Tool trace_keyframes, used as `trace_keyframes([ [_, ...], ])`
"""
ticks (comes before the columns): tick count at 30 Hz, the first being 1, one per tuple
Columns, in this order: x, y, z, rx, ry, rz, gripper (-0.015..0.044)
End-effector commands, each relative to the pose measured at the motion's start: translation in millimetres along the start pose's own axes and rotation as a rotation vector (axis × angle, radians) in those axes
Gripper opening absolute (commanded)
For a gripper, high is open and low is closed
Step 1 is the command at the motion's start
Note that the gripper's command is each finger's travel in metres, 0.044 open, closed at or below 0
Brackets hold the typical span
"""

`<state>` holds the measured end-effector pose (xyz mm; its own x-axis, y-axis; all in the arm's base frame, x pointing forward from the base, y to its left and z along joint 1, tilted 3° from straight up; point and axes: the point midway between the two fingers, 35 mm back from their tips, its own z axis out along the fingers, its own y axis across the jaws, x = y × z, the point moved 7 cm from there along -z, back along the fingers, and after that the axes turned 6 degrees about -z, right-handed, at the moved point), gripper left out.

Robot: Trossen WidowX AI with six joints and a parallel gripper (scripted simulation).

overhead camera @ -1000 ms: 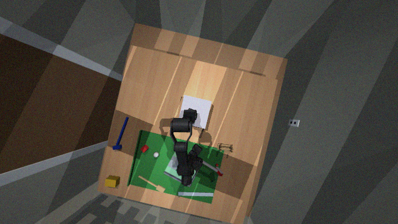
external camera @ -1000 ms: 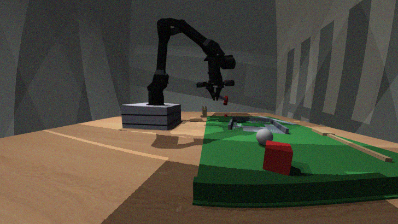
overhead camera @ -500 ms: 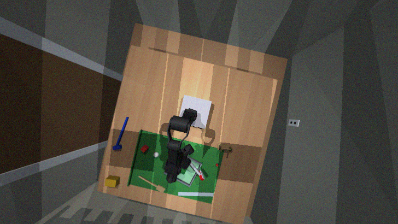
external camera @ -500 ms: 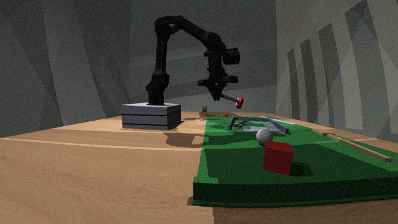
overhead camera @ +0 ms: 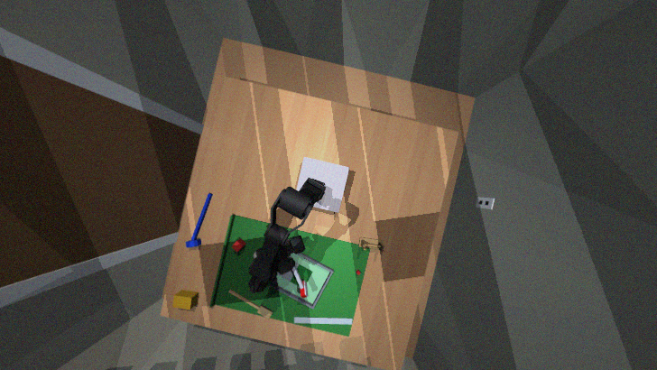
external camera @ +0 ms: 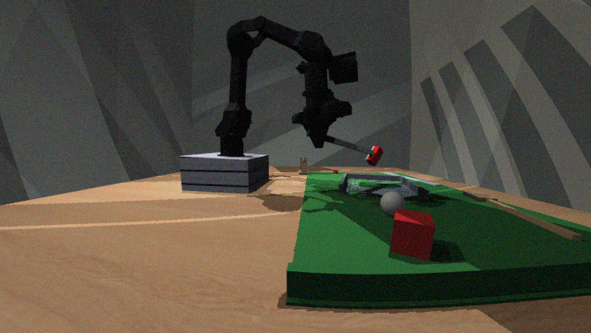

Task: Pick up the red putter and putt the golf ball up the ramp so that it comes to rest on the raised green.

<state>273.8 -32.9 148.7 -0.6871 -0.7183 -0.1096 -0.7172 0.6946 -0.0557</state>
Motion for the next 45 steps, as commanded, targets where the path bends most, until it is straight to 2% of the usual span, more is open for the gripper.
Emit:
trace_keyframes([
  [1,15.8,-10.0,-4.0,0.01,0.008,0.07,0.0],
  [18,87.9,-44.6,-19.4,0.034,0.044,0.452,0.0],
  [34,161.2,-55.9,-35.8,0.054,0.074,0.809,0.0],
  [40,164.5,-56.1,-34.0,0.055,0.075,0.824,0.0],
  [45,166.2,-57.0,-15.2,0.055,0.075,0.824,0.0],
])
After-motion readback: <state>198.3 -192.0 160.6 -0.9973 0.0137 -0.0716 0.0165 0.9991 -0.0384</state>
